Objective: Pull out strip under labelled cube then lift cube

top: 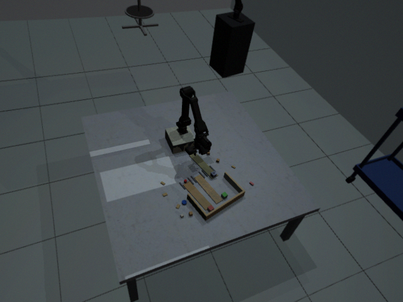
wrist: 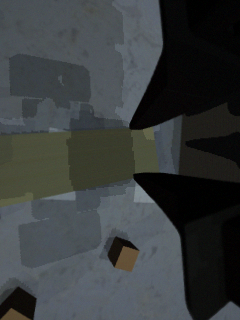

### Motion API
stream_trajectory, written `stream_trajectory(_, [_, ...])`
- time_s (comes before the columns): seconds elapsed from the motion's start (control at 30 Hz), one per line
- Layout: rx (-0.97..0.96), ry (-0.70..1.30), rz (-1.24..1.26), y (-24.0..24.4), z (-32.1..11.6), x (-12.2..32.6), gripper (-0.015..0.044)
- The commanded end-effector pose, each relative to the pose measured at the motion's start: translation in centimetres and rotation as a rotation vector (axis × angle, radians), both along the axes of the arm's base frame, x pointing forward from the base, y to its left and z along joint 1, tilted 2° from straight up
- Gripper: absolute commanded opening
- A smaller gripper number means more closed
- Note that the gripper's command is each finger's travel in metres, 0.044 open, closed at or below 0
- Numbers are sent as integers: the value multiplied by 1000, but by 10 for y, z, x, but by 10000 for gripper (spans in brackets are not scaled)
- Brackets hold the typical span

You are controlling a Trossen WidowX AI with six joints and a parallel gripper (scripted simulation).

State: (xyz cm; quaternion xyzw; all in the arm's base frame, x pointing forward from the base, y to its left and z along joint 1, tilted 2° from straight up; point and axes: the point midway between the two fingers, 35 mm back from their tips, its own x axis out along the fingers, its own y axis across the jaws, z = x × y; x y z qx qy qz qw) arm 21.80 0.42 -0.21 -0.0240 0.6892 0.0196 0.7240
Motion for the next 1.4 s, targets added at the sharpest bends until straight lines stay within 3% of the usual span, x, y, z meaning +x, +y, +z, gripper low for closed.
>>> stream_trajectory(0.0, [-3, 3, -15, 2, 2, 16, 289])
stream_trajectory(0.2, [-2, 2, -15, 4, 6, 35, 440])
stream_trajectory(1.37, [-1, -6, -15, 17, 28, 151, 440])
